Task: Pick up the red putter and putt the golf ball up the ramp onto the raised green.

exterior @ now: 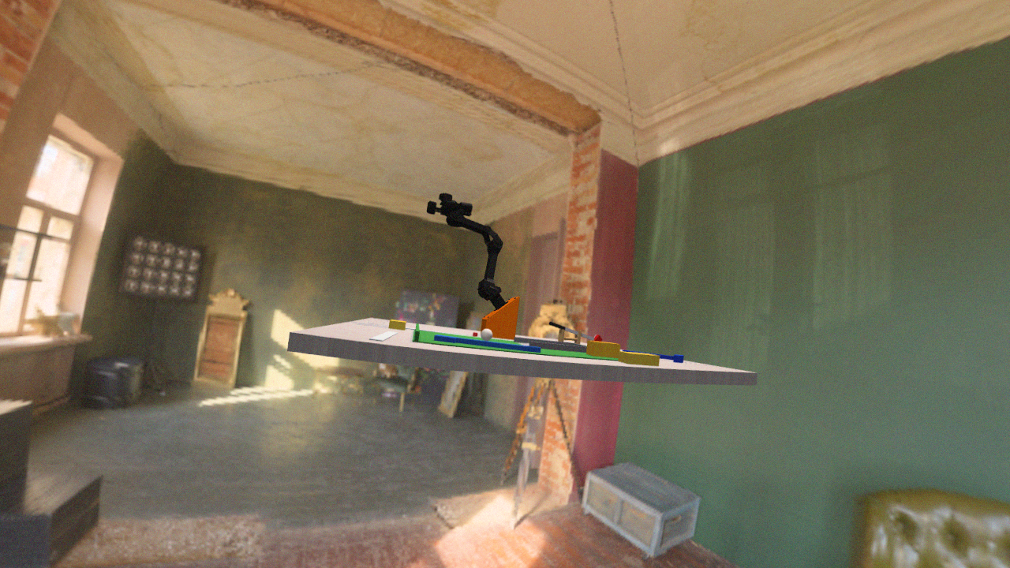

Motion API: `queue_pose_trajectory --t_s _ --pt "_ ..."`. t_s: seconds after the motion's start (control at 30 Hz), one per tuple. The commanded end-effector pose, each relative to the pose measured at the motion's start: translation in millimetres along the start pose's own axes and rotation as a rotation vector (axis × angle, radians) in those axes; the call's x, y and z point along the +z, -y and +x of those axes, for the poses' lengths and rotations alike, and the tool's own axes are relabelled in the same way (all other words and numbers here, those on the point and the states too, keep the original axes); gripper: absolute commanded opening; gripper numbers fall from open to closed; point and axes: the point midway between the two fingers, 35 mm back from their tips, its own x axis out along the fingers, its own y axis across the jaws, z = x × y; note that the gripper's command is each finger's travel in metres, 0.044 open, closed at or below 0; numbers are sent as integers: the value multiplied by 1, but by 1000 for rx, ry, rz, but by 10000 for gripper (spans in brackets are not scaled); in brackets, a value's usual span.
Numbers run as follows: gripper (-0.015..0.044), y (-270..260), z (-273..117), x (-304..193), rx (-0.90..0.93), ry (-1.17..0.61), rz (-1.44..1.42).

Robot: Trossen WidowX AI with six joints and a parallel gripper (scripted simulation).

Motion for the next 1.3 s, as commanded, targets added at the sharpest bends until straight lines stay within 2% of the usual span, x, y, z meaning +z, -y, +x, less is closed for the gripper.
queue_pose_trajectory --t_s 0.0,0.13,0.3,0.57,1.0,1.27 --pt "426 -1 0 0 2 0 -2" --pt "440 -25 1 -10 57 -9 -47" --pt "440 -83 -5 -36 204 -24 -151" --pt "440 -182 -49 -83 492 -2 -315" --pt "440 -287 -185 -162 979 54 -542" --pt "440 -317 -314 -203 1339 139 -619"
